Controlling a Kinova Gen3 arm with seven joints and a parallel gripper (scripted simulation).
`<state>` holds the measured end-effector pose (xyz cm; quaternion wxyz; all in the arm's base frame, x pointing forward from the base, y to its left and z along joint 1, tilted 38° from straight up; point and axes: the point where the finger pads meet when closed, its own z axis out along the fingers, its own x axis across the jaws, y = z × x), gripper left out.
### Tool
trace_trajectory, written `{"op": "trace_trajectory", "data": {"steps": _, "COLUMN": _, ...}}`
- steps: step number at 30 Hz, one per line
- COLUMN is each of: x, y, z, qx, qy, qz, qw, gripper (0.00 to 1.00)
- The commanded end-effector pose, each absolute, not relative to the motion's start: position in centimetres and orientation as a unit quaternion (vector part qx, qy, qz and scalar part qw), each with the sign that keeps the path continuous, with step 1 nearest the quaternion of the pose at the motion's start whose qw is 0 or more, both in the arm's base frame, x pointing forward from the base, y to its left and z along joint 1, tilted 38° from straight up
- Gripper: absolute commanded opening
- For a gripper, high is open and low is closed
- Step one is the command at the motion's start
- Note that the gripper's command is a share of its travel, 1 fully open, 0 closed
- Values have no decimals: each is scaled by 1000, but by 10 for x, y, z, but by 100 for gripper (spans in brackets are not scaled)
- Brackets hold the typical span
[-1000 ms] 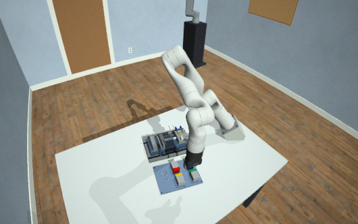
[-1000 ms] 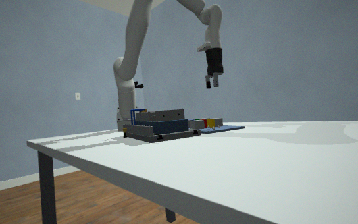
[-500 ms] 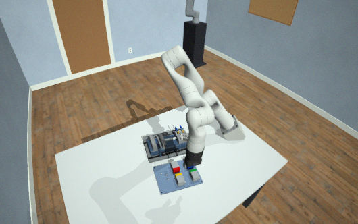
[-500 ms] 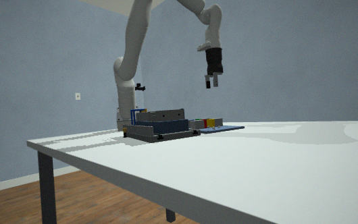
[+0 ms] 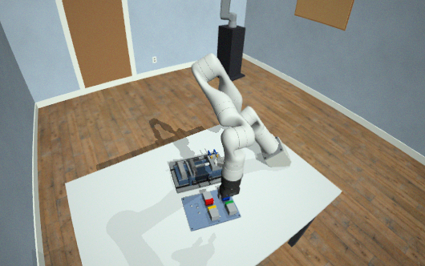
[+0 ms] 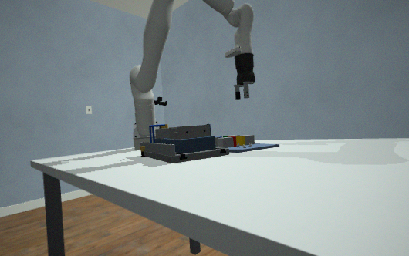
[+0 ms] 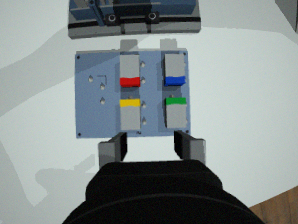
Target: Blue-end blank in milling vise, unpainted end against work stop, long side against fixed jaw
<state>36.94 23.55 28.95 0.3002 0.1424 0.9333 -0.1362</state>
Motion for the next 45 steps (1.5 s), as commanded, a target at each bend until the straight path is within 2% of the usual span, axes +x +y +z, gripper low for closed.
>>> {"op": "trace_trajectory", "data": {"steps": 1, "x": 369, "y": 237, "z": 291, "qx": 142, "qy": 933, "qz": -135, "qw": 301, "gripper": 100}}
{"op": "trace_trajectory", "data": {"steps": 45, "x": 368, "y": 254, "z": 291, "qx": 142, "qy": 933, "qz": -135, "qw": 301, "gripper": 100}}
